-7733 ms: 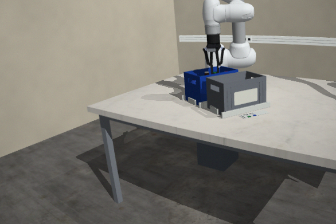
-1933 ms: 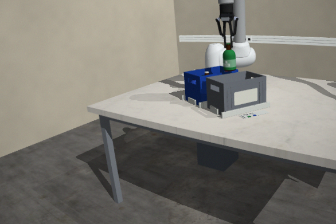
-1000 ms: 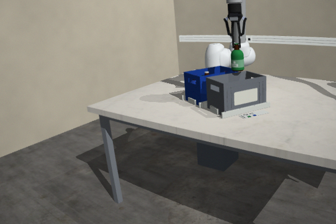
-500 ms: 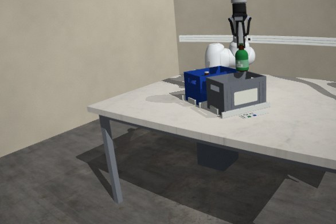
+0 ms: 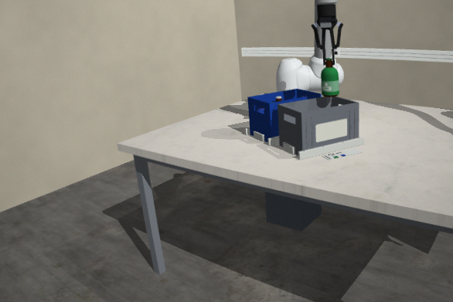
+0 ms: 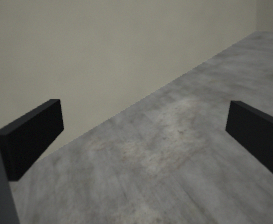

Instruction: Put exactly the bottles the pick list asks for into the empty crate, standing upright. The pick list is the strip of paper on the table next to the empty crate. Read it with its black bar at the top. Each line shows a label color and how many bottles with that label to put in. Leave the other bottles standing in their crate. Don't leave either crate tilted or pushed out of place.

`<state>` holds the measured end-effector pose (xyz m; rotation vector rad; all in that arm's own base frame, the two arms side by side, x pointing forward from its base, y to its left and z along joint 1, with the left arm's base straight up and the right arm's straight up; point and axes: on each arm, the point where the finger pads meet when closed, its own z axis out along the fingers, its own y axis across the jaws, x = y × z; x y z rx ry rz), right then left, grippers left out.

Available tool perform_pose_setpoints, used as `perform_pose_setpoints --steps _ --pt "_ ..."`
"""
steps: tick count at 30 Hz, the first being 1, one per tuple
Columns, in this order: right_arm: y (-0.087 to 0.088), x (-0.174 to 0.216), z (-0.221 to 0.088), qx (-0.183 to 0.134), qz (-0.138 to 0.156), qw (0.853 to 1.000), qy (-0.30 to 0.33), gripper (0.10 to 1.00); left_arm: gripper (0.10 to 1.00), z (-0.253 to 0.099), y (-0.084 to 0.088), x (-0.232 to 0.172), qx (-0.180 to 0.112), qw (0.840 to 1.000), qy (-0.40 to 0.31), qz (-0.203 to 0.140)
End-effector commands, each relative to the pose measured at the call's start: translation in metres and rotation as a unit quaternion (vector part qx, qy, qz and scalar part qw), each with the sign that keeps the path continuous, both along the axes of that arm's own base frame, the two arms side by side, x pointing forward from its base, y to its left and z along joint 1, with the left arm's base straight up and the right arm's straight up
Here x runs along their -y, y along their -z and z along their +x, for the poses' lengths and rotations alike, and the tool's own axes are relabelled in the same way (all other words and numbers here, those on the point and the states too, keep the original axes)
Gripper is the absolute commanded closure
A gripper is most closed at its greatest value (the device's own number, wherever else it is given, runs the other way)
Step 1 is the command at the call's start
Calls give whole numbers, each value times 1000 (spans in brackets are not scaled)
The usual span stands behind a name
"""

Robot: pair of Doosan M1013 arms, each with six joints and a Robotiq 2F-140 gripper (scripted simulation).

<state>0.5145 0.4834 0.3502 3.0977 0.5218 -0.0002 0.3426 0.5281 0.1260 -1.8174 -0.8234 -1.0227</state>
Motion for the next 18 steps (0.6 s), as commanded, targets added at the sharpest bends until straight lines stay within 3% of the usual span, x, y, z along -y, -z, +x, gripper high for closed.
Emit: perform_pose_setpoints --steps 1,18 --pt "-1 0 0 0 1 1000 0 999 98 0 -1 0 0 1000 0 0" --pt "-1 2 1 0 1 1000 0 999 98 0 -1 0 0 1000 0 0"
